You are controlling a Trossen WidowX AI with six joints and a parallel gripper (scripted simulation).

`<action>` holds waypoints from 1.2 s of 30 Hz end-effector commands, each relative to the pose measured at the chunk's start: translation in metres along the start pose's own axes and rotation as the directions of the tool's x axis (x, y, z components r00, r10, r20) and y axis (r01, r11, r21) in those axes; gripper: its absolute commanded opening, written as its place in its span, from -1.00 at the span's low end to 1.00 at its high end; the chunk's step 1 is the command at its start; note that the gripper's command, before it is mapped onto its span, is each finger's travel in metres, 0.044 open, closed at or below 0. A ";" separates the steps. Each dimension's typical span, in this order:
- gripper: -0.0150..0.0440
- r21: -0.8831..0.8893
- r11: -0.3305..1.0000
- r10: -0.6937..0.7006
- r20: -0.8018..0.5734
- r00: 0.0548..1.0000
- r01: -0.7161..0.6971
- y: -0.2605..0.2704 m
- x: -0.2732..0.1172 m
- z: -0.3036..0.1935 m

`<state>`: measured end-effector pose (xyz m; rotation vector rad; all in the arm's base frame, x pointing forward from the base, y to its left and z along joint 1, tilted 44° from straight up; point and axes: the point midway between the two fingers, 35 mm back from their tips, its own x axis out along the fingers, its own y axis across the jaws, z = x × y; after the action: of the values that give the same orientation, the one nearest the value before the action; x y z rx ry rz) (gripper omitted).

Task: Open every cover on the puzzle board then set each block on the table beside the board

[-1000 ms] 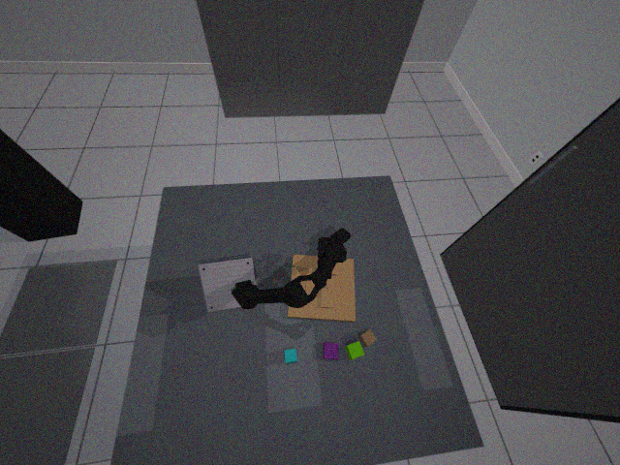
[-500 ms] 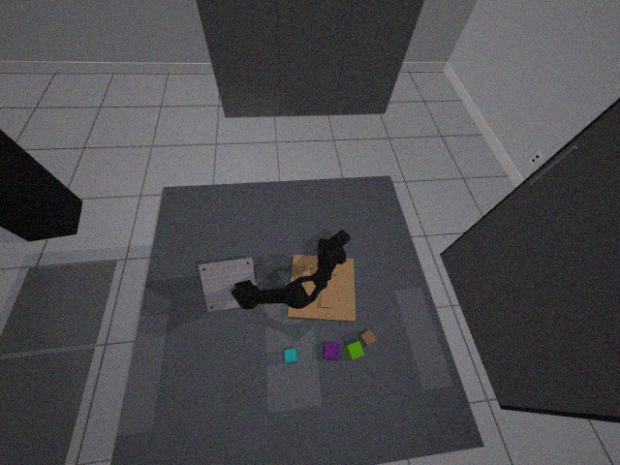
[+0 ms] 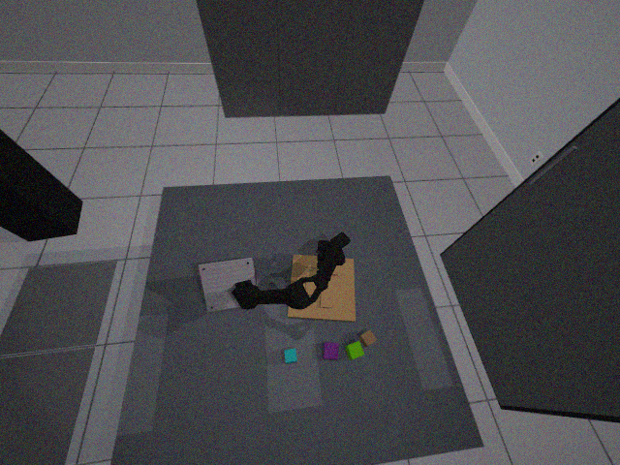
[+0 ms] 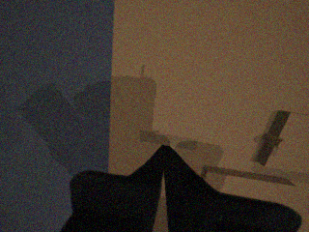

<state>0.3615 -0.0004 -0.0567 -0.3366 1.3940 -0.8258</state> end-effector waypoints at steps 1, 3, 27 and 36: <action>-0.49 -0.005 1.000 -0.006 0.000 1.000 0.006 -0.001 0.005 -0.001; -0.49 -0.005 1.000 -0.006 0.000 1.000 0.006 -0.001 0.007 -0.001; -0.49 -0.004 1.000 -0.006 0.001 1.000 0.006 0.000 0.008 0.019; -0.49 -0.004 1.000 -0.006 0.002 1.000 0.006 0.001 0.008 0.028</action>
<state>0.3852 -0.0108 -0.0574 -0.3349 1.3920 -0.8273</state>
